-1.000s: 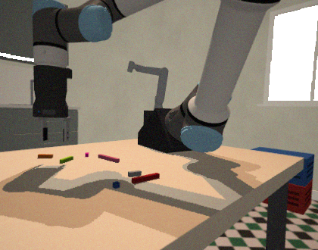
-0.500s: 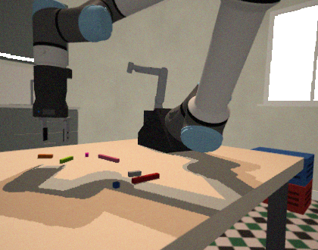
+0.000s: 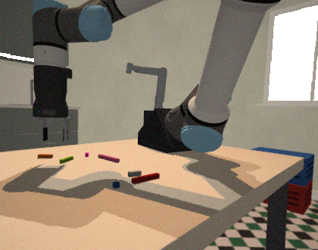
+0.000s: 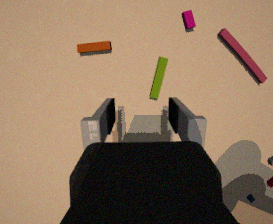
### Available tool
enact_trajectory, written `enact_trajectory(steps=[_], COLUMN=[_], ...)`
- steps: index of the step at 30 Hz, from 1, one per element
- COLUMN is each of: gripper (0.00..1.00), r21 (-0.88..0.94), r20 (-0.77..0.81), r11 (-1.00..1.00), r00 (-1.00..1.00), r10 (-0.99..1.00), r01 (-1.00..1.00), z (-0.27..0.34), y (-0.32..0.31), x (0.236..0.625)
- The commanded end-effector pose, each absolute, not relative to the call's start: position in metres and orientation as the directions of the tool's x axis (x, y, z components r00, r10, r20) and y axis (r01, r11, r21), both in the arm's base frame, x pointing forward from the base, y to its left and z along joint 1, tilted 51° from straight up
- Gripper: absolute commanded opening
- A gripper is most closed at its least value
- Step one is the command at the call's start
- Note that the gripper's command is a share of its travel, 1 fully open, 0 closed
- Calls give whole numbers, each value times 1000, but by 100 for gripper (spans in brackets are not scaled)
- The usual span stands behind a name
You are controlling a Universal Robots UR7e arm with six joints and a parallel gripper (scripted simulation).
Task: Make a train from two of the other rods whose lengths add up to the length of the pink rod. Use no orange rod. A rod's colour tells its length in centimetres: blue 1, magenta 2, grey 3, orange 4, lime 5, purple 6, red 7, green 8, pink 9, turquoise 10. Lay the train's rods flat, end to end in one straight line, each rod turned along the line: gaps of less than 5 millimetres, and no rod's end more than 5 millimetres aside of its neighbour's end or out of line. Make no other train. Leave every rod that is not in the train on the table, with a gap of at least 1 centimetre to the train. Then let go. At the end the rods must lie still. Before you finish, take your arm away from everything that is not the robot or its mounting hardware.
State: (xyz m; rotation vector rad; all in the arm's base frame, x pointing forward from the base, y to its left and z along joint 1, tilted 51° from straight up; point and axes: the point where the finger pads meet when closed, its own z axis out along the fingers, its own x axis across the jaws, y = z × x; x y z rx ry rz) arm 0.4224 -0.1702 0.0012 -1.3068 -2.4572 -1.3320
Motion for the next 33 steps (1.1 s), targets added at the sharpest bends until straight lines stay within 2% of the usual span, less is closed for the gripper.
enact_trajectory(steps=[1, 18, 33], gripper=[100, 100, 100], r21=[664, 681, 753], r20=[408, 379, 187], r11=[270, 298, 457], r00=[-640, -670, -820], r10=[651, 638, 541], r01=[697, 669, 473], z=[1, -1, -11], y=[-171, -172, -179], x=[423, 418, 401])
